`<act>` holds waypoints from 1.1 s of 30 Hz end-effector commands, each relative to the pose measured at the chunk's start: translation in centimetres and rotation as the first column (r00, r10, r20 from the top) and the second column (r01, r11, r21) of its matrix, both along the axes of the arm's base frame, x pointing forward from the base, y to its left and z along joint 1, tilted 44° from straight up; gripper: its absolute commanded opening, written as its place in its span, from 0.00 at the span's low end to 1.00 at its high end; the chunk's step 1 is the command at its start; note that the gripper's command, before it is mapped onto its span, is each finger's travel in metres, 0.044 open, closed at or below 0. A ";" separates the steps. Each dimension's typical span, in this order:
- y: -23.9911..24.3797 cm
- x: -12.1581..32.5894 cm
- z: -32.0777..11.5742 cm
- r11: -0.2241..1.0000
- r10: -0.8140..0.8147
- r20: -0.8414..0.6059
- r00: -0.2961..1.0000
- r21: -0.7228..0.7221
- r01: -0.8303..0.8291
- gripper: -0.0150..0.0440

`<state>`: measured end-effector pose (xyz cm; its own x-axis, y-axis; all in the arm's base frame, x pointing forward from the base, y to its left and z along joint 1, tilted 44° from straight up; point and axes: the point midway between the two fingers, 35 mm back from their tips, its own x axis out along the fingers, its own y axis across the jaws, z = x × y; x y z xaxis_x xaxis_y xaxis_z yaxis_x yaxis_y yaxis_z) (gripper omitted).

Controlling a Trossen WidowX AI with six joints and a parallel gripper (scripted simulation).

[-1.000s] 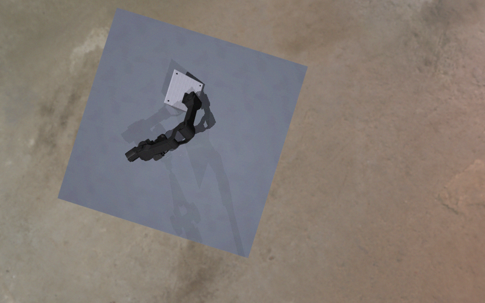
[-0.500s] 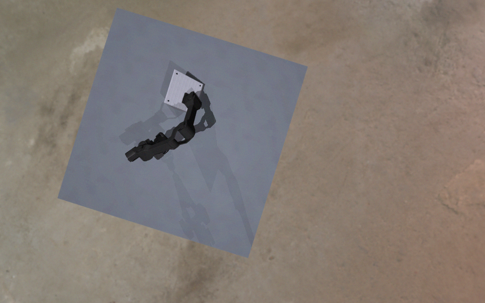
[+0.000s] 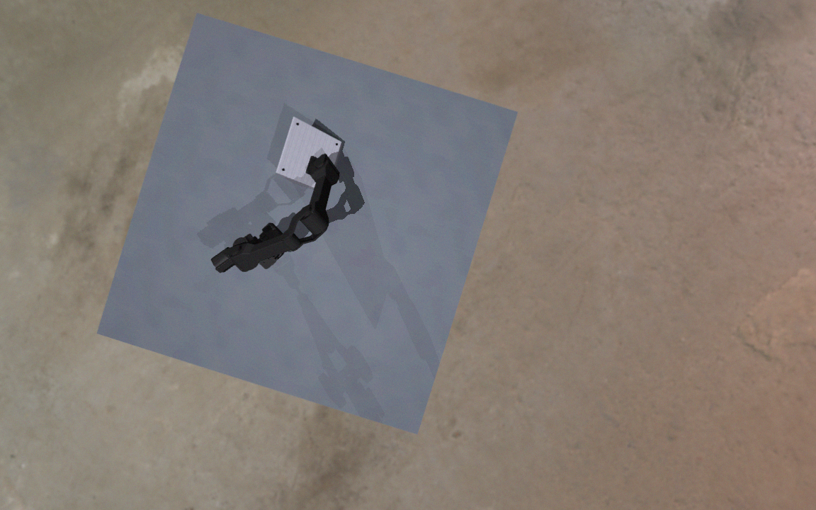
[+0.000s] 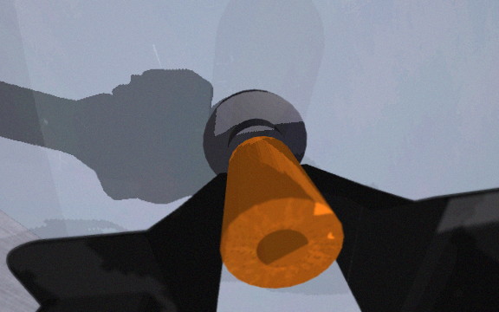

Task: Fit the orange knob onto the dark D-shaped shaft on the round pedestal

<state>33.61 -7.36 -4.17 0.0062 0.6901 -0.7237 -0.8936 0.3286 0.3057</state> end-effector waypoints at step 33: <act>0.0 0.0 0.0 0.988 0.151 0.147 0.978 -0.013 -0.151 0.25</act>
